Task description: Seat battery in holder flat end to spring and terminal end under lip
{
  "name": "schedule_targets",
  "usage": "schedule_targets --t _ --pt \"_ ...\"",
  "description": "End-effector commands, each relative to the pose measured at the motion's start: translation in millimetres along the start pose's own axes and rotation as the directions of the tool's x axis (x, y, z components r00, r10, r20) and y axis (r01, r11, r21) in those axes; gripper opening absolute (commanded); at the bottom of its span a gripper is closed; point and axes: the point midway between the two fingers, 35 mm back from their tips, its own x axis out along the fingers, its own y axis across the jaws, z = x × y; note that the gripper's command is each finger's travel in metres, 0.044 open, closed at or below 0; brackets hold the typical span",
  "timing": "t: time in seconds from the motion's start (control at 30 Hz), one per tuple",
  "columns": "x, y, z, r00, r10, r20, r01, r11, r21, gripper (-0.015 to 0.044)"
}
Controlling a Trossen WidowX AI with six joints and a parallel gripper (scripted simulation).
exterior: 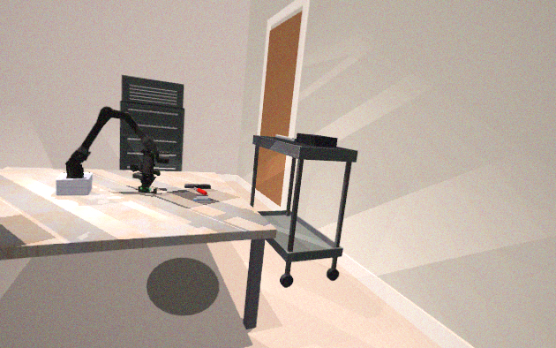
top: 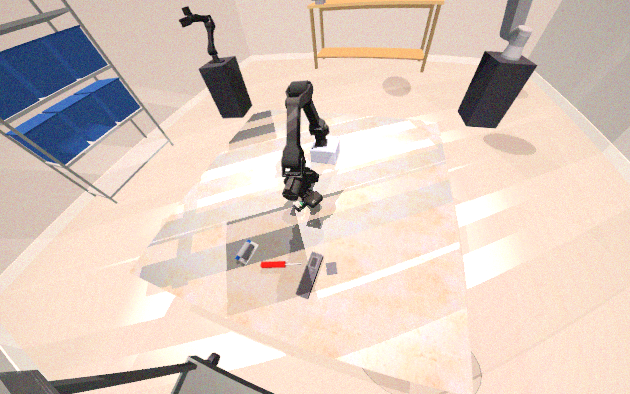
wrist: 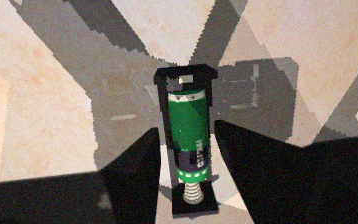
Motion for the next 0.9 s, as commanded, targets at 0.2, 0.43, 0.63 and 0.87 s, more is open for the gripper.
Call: schedule_targets --t 0.2,0.43,0.63,0.87 --pt "-22 -1 -1 1.000 -0.003 -0.005 0.003 1.000 0.000 0.0247" --pt "-78 2 3 1.000 -0.005 -0.008 0.005 1.000 0.002 0.0431" --pt "-78 2 2 1.000 -0.005 -0.008 0.005 1.000 0.002 0.0440" --pt "-78 2 2 1.000 -0.005 -0.008 0.005 1.000 0.002 0.0440"
